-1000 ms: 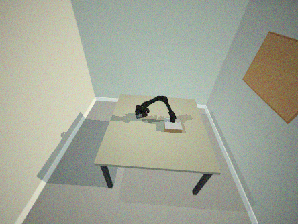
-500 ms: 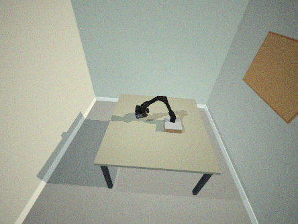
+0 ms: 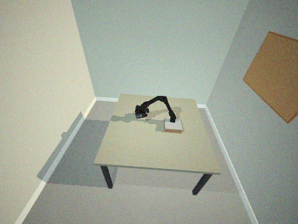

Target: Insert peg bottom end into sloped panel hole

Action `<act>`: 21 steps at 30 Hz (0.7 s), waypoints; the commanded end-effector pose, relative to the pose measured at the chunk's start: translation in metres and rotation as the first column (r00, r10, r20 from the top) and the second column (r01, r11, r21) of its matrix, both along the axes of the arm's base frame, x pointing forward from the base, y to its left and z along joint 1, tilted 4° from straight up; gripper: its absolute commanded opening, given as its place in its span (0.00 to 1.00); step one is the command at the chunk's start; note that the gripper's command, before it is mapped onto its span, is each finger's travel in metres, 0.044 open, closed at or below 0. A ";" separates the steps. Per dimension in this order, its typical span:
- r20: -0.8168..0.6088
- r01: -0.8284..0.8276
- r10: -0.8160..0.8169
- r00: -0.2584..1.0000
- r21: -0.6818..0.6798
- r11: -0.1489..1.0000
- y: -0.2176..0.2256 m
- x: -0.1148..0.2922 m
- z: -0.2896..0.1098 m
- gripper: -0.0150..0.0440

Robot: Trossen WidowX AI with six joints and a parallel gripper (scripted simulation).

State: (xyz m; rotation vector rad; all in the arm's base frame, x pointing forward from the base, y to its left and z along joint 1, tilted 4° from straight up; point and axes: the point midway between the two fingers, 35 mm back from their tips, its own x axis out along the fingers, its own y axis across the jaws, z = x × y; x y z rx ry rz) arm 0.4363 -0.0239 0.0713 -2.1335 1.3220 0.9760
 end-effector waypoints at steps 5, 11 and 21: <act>0.000 0.000 0.000 1.000 0.000 1.000 0.000 0.000 0.000 0.70; 0.000 0.000 0.000 1.000 0.001 1.000 0.003 -0.001 0.003 0.97; -0.003 -0.002 0.002 1.000 0.004 1.000 0.018 -0.006 0.020 1.00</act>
